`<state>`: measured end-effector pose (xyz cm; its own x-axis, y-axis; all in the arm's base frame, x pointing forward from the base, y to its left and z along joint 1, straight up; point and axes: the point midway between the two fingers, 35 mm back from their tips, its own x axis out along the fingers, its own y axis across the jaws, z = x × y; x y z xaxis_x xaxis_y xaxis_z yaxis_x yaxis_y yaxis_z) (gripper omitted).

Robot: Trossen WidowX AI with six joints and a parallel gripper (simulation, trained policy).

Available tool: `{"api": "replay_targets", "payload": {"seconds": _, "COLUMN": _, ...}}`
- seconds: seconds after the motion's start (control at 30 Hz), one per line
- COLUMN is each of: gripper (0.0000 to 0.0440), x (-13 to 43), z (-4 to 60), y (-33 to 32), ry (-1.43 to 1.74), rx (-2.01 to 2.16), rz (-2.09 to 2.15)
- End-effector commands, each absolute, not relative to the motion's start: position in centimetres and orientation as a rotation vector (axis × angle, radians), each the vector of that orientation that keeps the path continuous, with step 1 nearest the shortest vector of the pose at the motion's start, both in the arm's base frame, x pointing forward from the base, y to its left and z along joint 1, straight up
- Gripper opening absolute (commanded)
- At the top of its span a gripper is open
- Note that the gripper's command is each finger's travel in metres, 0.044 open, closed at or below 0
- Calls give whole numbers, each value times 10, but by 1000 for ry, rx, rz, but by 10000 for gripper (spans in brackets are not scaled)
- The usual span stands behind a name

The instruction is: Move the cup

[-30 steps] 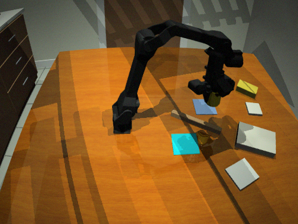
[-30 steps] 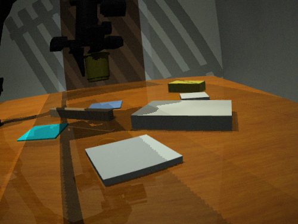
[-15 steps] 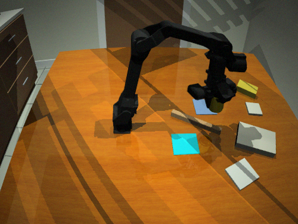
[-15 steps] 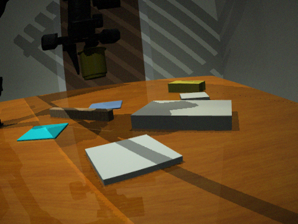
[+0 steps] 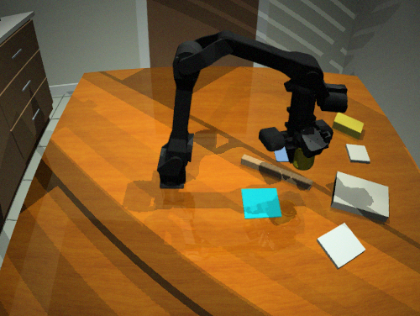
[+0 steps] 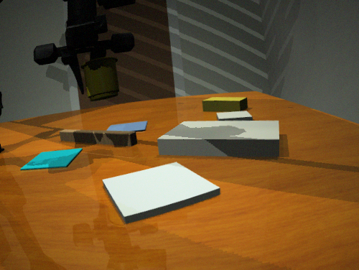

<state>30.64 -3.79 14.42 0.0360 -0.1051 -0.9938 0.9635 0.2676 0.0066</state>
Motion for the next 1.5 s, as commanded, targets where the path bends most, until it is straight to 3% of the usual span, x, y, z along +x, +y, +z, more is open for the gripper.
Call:
{"api": "replay_targets", "payload": {"seconds": 0.0, "gripper": 0, "x": 302, "z": 143, "y": -44, "ry": 1218, "rx": 961, "rz": -1047}}
{"api": "replay_targets", "payload": {"seconds": 1.47, "gripper": 14, "x": 228, "z": 76, "y": -77, "ry": 1123, "rx": 1109, "rz": -1190}}
